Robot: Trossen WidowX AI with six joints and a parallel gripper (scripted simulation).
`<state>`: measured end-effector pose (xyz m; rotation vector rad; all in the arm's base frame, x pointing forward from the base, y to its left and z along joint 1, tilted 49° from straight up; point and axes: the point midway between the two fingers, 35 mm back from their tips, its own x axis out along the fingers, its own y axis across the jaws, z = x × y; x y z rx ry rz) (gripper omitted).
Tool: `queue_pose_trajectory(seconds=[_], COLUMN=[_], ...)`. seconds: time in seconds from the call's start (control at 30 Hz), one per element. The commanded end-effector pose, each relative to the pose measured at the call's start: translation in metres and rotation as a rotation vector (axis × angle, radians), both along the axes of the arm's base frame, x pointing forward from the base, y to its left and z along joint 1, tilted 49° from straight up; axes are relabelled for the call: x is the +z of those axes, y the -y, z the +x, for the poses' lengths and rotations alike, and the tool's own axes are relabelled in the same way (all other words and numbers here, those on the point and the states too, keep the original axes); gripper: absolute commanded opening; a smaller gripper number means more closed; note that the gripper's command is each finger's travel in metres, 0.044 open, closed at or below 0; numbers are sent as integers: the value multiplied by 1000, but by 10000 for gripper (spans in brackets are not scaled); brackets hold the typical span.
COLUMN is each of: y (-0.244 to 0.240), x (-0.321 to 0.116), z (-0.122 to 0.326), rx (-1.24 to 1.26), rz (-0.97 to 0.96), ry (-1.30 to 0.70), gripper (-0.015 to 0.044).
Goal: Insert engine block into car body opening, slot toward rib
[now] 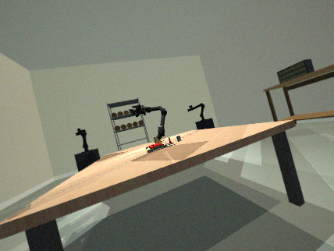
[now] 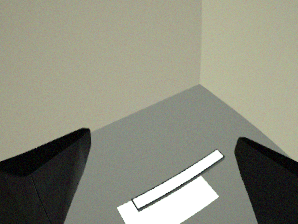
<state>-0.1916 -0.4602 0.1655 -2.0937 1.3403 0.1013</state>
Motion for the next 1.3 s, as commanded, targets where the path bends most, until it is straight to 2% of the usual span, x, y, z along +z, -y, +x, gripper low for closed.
queue_pose_trajectory(seconds=[0.0,0.03,0.7,1.27], y=[0,0,19,-4], x=[0,0,1,-6], z=[0,1,135,265], rx=[0,3,378,826], rz=[0,-1,-101,-278], ry=[0,-1,-208,-416], gripper=[426,440,440,440])
